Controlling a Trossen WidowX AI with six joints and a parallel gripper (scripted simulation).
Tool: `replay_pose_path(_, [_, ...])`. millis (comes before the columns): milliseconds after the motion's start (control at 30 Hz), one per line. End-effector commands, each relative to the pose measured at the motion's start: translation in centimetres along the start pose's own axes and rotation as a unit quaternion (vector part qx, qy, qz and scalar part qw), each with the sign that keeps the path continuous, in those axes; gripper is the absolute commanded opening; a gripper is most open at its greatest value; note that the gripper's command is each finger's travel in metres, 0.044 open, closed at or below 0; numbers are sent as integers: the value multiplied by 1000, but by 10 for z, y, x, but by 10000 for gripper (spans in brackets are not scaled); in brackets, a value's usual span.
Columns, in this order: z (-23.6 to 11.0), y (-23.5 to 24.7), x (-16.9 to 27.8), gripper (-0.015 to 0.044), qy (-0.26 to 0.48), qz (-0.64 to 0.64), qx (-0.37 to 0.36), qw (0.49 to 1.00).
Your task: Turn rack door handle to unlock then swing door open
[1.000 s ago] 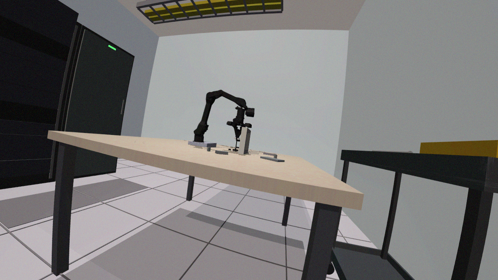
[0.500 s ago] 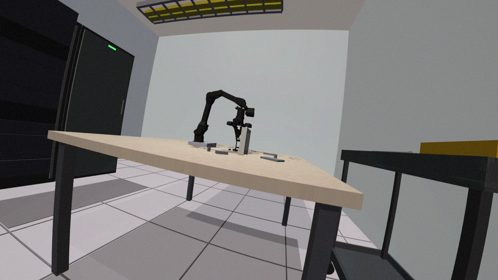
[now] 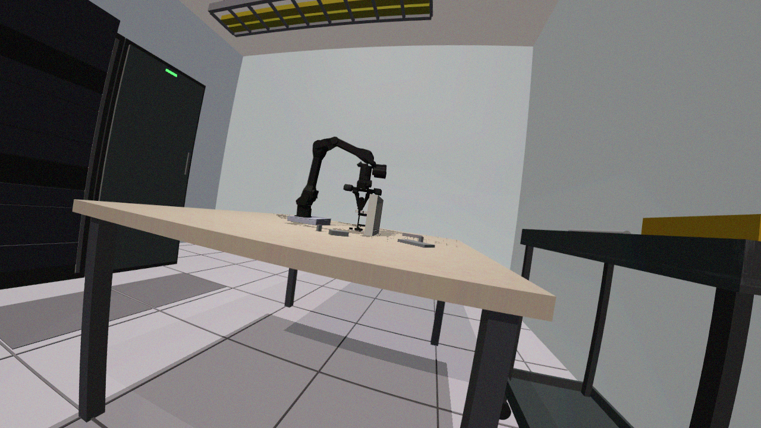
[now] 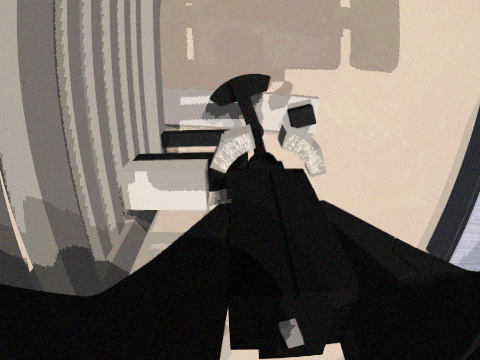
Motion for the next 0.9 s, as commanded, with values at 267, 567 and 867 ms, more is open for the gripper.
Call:
replay_pose_path(267, [0, -18, -5, 24, -2, -114, 1, 993])
replay_pose_path(567, [0, -35, -11, 24, -2, -190, 2, 982])
replay_pose_path(867, [1, -51, -19, 24, -2, -255, 3, 967])
Point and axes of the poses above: the point midway between the two fingers, 35 mm back from their tips, its own z axis out along the fingers, its own y axis across the jaws, x = y × z, the point moved 3 cm from there along -z, back along the fingers, and after that the axes turned 8 degrees about -z, right-handed, at the moved point
